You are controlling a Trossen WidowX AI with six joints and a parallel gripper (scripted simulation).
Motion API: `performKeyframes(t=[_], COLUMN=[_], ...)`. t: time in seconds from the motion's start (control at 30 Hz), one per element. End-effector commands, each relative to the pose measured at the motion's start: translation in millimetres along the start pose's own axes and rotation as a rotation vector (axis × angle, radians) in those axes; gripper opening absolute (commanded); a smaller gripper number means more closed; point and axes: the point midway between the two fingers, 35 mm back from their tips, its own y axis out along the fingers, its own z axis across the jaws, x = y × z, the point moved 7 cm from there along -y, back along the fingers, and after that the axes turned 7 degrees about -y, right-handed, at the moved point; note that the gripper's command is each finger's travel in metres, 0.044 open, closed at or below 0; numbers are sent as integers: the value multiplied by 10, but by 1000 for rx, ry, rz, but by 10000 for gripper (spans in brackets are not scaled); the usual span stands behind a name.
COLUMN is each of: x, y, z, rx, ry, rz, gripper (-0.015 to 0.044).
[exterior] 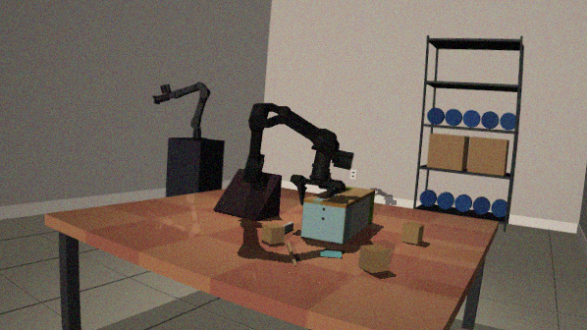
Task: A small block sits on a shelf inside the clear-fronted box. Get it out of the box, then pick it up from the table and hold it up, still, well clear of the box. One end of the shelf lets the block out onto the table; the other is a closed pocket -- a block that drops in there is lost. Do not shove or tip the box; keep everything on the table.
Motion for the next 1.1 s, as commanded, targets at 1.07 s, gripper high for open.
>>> performKeyframes(t=[1.07], x=[-447], y=[-490], z=[79], rx=[-17], ry=[183], rz=[-22], gripper=[321])
